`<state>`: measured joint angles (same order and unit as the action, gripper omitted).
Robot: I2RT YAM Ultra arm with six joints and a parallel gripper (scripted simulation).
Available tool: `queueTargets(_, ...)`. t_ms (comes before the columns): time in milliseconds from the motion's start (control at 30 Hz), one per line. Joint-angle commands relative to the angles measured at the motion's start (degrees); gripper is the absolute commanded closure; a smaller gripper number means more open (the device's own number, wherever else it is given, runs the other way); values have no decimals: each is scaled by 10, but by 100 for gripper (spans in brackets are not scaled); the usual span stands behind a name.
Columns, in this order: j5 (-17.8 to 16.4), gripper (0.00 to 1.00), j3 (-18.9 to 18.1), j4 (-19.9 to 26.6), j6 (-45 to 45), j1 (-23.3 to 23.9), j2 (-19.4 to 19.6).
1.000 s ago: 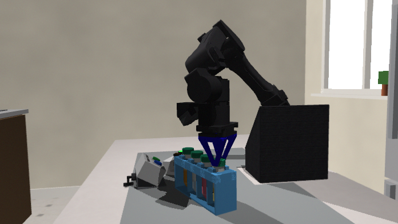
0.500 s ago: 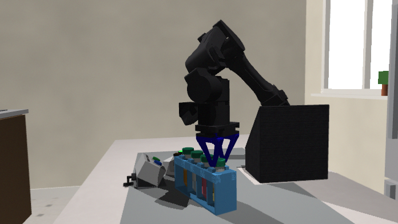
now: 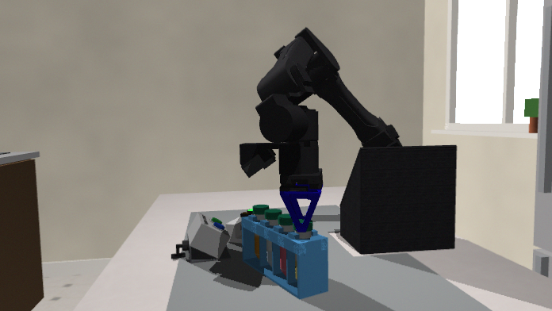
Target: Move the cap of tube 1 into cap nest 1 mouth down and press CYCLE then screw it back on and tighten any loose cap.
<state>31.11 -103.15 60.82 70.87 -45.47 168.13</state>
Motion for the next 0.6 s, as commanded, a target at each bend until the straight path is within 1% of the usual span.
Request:
queueTargets(0, 0, 51, -3, 0, -137, -4, -4)
queueTargets(33, 0, 51, -3, 0, -185, -4, -4)
queueTargets(67, 0, 51, -2, 0, -185, -4, -4)
queueTargets(133, 0, 51, -3, 0, -271, -4, -4)
queueTargets(167, 0, 51, -2, 0, -281, -4, -4)
queueTargets(200, 0, 51, -2, 0, -328, -4, -4)
queueTargets(233, 0, 51, -2, 0, -328, -4, -4)
queueTargets(300, 0, 51, -2, 0, -415, -4, -5)
queueTargets(367, 0, 51, -2, 0, -415, -4, -5)
queueTargets(433, 0, 51, -2, 0, -518, -4, -5)
queueTargets(467, 0, 51, -1, 0, -519, -4, -5)
queueTargets(533, 0, 51, -1, 0, -604, -4, -5)
queueTargets(567, 0, 51, -1, 0, -615, -4, -5)
